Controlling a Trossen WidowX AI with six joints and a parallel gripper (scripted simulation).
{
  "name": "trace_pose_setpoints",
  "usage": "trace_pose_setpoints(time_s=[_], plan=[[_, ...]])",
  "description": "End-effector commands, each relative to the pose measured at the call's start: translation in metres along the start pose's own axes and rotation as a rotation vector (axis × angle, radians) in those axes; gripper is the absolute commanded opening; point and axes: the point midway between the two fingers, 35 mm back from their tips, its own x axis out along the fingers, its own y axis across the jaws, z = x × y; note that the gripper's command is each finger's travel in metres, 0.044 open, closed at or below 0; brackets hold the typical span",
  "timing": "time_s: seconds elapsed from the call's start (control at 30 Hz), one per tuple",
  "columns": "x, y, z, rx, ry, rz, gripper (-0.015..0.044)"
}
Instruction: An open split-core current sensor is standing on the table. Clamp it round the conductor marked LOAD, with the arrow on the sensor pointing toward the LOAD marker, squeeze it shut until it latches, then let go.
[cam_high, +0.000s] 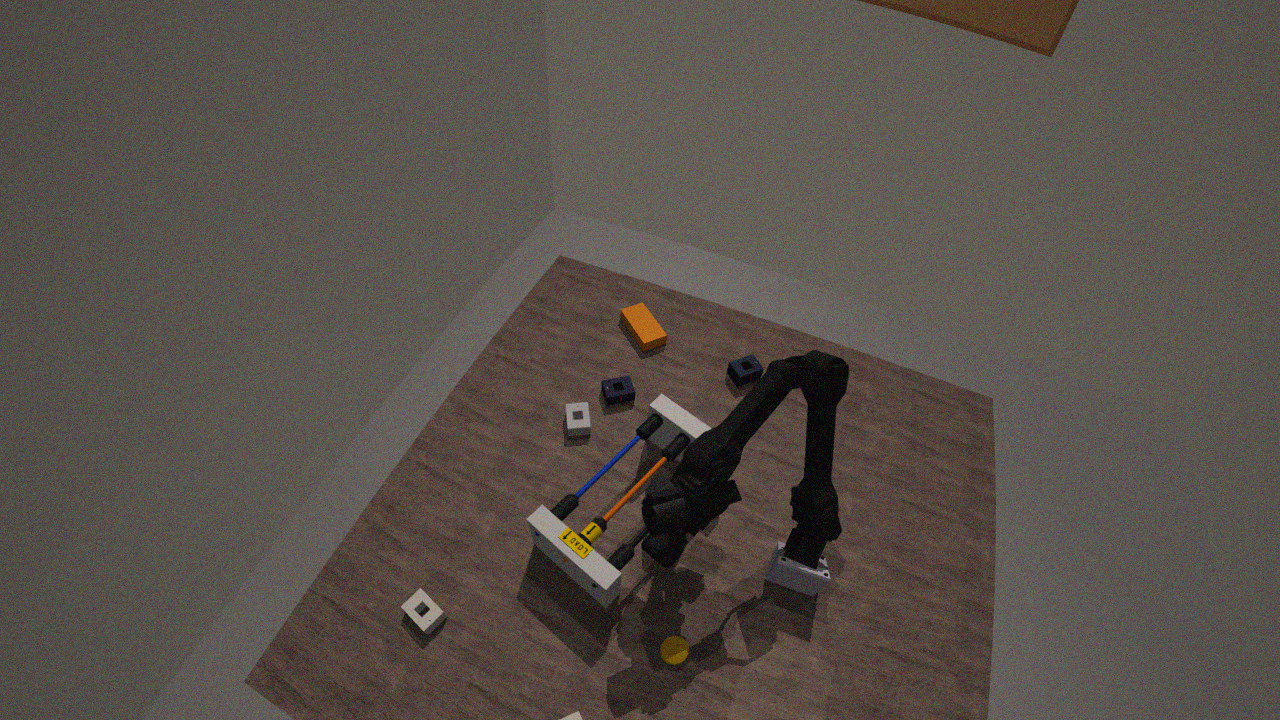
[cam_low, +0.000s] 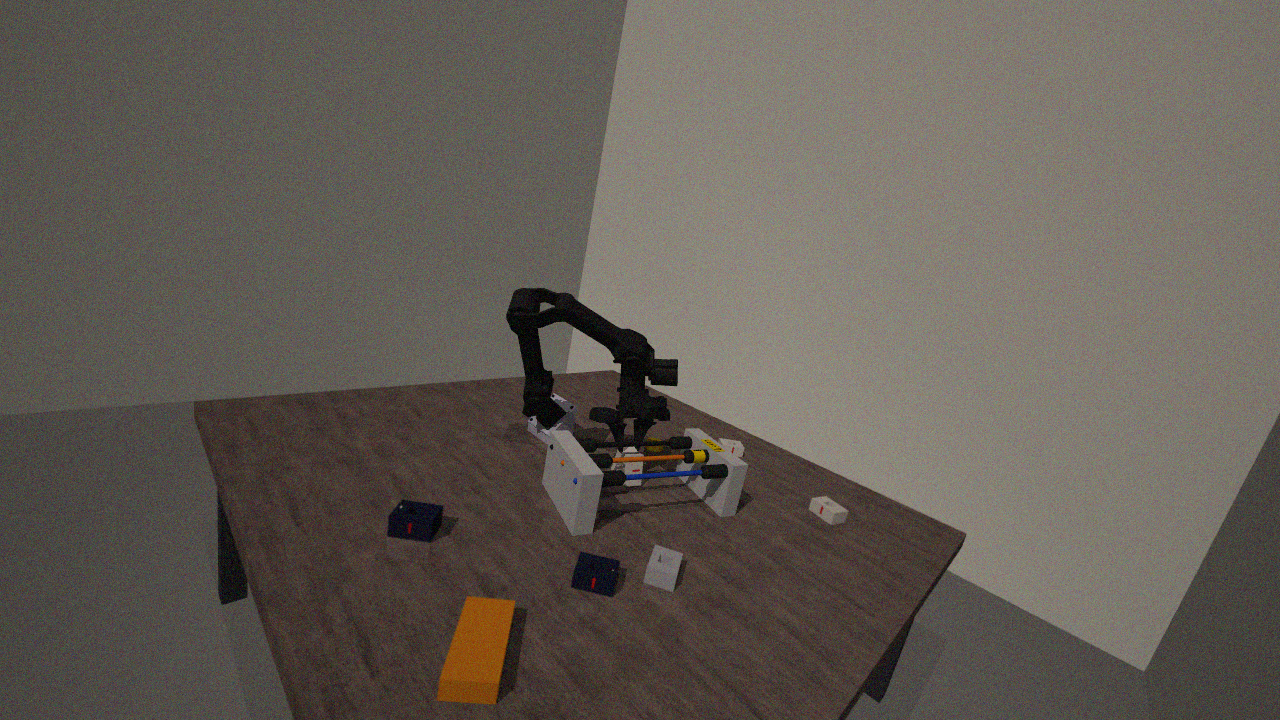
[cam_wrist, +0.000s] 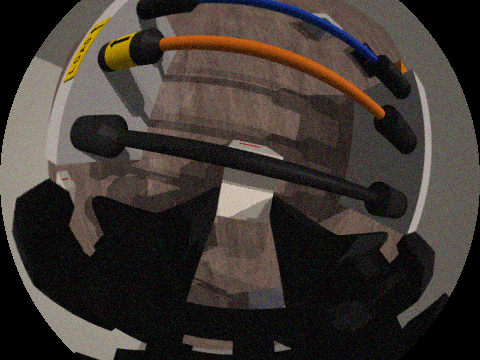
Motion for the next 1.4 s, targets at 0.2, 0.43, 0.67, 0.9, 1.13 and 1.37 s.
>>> trace_pose_setpoints(time_s=[0.2, 0.43, 0.67, 0.9, 1.13, 1.37], plan=[[-0.008, 0.003, -0.02, -0.001, -0.001, 0.003, 0.0], [-0.016, 0.003, -0.053, -0.001, 0.0, 0.0, 0.0], [-0.017, 0.003, -0.056, -0.001, -0.001, -0.001, 0.0], [-0.012, 0.003, -0.057, -0.001, -0.001, -0.001, 0.0], [-0.015, 0.005, -0.054, 0.002, -0.005, 0.004, 0.0157], [-0.015, 0.005, -0.054, 0.002, -0.005, 0.004, 0.0331]])
